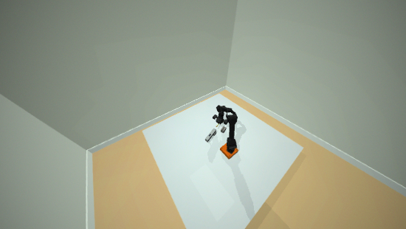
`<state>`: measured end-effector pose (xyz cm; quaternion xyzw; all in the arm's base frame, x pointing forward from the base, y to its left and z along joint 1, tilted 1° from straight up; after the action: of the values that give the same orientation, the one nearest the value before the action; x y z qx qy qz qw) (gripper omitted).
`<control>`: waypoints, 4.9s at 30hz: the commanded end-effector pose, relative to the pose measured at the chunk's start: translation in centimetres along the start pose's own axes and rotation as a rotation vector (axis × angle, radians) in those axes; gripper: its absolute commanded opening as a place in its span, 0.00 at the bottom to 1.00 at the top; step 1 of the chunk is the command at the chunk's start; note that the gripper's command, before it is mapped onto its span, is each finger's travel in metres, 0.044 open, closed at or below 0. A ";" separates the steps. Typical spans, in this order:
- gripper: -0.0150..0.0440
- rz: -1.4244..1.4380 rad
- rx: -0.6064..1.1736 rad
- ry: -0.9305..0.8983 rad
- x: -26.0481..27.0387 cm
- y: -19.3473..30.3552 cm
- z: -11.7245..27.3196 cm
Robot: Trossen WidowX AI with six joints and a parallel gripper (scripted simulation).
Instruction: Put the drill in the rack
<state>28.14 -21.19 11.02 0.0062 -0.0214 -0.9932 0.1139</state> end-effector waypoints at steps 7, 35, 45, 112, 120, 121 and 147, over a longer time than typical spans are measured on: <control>0.25 0.004 -0.001 0.004 -0.1 0.0 0.6; 0.25 0.004 0.000 0.001 4.1 0.9 1.6; 0.25 0.005 0.000 -0.001 6.0 1.0 1.7; 0.61 -0.002 0.011 -0.003 7.3 0.9 -3.5; 0.97 -0.002 0.011 -0.003 7.3 0.9 -3.5; 1.00 -0.002 0.011 -0.003 7.3 0.9 -3.5; 1.00 -0.087 0.077 0.073 0.9 -4.4 6.0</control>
<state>24.01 -20.57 15.89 0.0265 -0.0439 -0.9952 0.0838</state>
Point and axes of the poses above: the point midway between the two fingers, 35 mm back from their tips, its own z axis back along the fingers, its own x axis across the jaws, y = z × x, the point moved 6 cm from there along z, back along the fingers, and after that the axes turned 6 degrees about z, right-handed, at the moved point
